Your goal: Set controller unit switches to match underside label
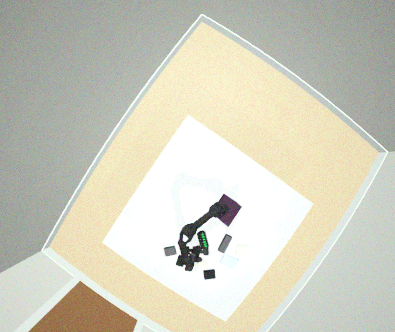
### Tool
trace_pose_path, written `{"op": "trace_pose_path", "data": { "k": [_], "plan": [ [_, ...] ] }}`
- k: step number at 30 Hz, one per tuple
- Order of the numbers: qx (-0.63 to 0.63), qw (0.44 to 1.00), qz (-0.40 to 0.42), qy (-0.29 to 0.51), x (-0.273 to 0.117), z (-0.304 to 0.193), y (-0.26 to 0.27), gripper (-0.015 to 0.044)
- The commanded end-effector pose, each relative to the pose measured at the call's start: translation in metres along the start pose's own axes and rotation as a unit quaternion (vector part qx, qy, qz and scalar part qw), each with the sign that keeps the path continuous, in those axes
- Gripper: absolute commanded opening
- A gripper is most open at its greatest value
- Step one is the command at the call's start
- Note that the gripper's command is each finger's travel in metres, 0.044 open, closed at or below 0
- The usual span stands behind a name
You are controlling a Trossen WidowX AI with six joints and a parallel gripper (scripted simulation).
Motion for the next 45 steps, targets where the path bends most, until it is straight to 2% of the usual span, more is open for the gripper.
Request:
{"op": "trace_pose_path", "data": {
  "k": [1, 45],
  "plan": [
    [-0.003, 1.0, 0.009, 0.004, 0.004, 0.0, 0.008, 0.0],
    [-0.003, 1.0, 0.009, 0.004, 0.011, 0.006, 0.031, 0.0]
  ]
}}
Point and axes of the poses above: the point midway between the two fingers, 35 mm back from their tips, its own x axis out along the fingers, its own y axis across the jaws, z = x × y, the point moved 10 cm from there along -x, back along the fingers, and after that the axes turned 8 degrees about -x, right-handed, at the moved point
